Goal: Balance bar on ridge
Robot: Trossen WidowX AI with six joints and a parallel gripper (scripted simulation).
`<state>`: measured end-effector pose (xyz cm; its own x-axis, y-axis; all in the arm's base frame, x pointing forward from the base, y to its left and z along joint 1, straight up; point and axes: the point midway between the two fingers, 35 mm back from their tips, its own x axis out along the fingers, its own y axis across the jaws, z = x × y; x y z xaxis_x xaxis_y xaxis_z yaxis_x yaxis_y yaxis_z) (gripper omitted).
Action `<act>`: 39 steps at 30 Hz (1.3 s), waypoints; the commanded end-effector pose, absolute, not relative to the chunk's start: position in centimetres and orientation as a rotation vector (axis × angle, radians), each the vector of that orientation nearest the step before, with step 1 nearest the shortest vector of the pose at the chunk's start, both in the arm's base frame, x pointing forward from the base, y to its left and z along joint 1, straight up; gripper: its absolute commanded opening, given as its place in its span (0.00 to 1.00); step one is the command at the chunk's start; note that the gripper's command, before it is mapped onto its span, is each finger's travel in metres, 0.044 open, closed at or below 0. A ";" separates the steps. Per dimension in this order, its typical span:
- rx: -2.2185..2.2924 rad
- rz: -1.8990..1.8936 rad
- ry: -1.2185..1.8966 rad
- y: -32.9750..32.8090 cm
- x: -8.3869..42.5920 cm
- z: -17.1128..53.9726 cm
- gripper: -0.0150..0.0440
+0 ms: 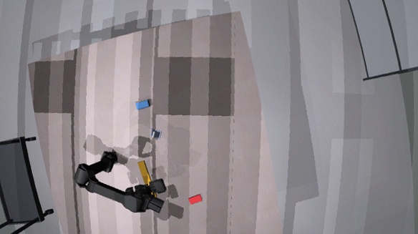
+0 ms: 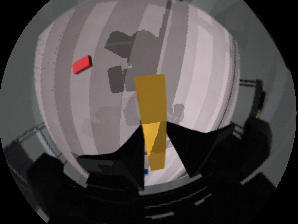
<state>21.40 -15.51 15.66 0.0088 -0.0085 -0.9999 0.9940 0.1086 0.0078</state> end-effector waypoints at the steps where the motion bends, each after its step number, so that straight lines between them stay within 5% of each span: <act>1: 1.081 -1.077 1.263 -14.6 22.4 16.0 0.25; 39: 0.625 -0.614 1.458 -2.0 28.6 16.2 0.25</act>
<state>28.14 -2.97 15.89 0.0135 -0.0030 -0.9999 0.7444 0.6677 0.0080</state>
